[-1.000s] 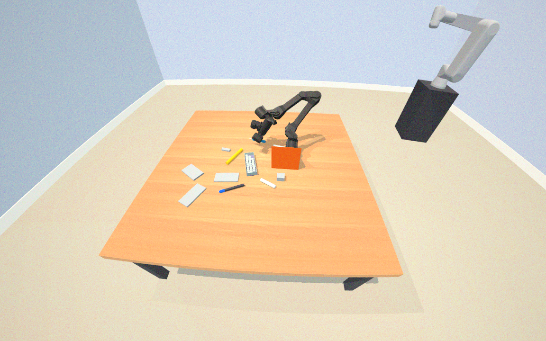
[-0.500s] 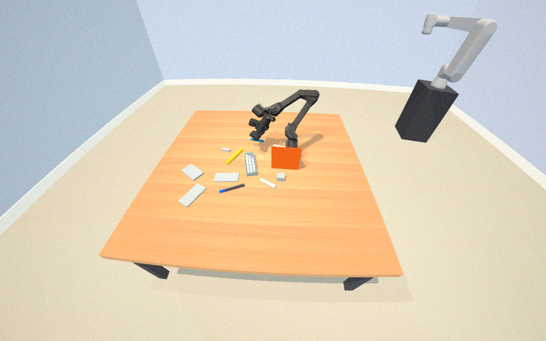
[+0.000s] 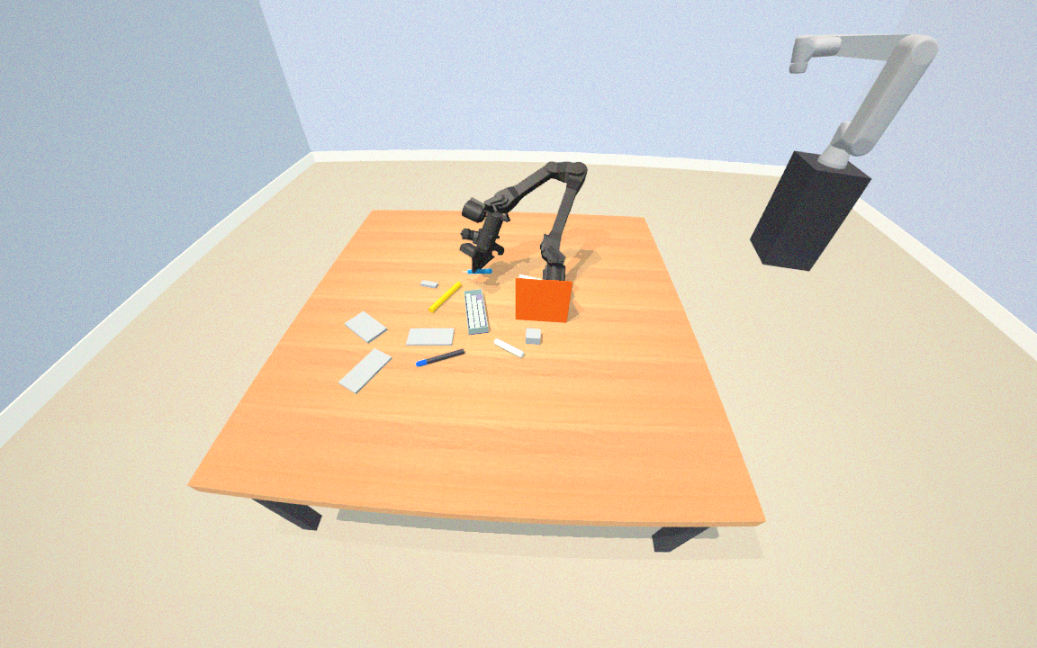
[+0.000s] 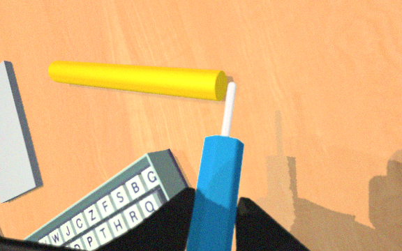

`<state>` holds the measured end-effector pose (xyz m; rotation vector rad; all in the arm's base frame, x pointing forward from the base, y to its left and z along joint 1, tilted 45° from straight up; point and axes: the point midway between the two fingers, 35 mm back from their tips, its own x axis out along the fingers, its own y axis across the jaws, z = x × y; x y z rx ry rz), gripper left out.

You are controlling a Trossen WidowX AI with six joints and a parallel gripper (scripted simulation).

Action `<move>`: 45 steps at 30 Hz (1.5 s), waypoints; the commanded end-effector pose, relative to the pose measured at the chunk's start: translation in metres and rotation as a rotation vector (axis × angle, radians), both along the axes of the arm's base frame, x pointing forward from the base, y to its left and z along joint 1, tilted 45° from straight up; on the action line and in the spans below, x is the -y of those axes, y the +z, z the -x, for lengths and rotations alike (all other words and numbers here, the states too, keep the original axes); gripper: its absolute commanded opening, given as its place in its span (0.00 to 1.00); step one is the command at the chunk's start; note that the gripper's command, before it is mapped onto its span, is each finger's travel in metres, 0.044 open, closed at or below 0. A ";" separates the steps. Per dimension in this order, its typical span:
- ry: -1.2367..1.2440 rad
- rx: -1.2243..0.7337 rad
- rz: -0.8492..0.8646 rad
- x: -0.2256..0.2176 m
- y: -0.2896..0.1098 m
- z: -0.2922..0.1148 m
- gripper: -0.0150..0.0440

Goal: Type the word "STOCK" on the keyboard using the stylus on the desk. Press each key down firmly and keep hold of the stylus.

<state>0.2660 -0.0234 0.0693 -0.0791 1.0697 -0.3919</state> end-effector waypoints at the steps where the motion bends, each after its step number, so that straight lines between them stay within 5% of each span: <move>1: -0.075 -0.054 -0.105 -0.011 -0.007 -0.003 0.25; 31: -1.029 -0.522 -0.613 -0.092 -0.027 -0.011 0.25; 45: -1.056 -0.533 -0.615 -0.078 -0.042 -0.014 0.25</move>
